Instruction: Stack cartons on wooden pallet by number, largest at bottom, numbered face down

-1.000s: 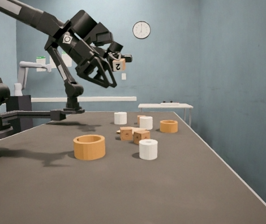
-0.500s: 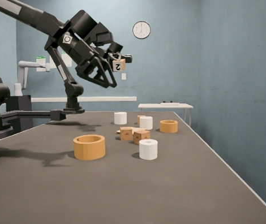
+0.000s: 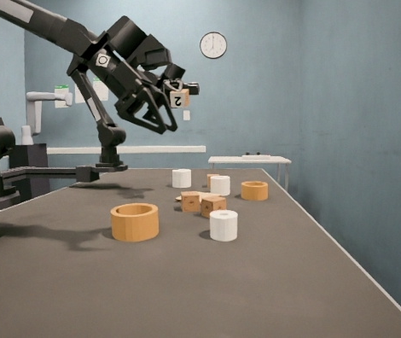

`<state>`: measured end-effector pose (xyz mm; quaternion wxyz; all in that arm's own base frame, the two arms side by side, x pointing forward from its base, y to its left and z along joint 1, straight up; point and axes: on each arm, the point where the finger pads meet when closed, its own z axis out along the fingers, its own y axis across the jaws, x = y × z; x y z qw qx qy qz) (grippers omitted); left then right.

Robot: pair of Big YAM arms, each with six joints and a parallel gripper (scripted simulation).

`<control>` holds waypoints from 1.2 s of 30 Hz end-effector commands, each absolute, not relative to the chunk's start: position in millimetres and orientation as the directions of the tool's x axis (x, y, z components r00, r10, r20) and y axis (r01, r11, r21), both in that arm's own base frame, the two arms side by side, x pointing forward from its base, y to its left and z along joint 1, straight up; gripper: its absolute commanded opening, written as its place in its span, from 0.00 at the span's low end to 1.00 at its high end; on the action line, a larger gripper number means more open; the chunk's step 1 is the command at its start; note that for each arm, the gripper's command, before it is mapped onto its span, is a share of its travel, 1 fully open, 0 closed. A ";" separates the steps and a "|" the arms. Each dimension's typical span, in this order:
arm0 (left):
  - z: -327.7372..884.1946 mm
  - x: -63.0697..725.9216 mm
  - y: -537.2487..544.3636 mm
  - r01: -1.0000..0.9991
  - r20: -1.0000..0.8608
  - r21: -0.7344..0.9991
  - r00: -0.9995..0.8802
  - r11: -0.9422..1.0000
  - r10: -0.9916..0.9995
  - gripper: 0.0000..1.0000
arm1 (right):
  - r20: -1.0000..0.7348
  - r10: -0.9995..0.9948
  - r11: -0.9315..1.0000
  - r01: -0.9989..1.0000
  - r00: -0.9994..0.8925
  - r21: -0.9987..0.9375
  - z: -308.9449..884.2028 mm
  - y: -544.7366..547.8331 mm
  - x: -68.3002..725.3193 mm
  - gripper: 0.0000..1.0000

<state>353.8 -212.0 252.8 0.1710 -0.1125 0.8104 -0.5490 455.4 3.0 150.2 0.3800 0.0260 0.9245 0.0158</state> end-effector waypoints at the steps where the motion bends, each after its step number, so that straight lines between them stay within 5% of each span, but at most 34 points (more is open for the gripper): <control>1: 278.0 364.3 -213.8 0.038 -0.181 -0.934 -0.908 0.355 -0.378 0.46 | -0.750 0.192 0.980 0.088 -0.633 0.177 167.4 25.3 484.2 1.00; 16: 278.0 364.3 -213.8 0.038 -0.181 -0.934 -0.908 0.355 -0.378 0.46 | -0.639 0.608 0.746 0.063 -0.470 0.663 168.7 135.0 507.5 1.00; 36: 278.0 364.3 -213.8 0.038 -0.181 -0.934 -0.908 0.355 -0.378 0.46 | -0.052 0.814 0.031 -0.046 -0.579 0.998 200.3 277.7 460.3 1.00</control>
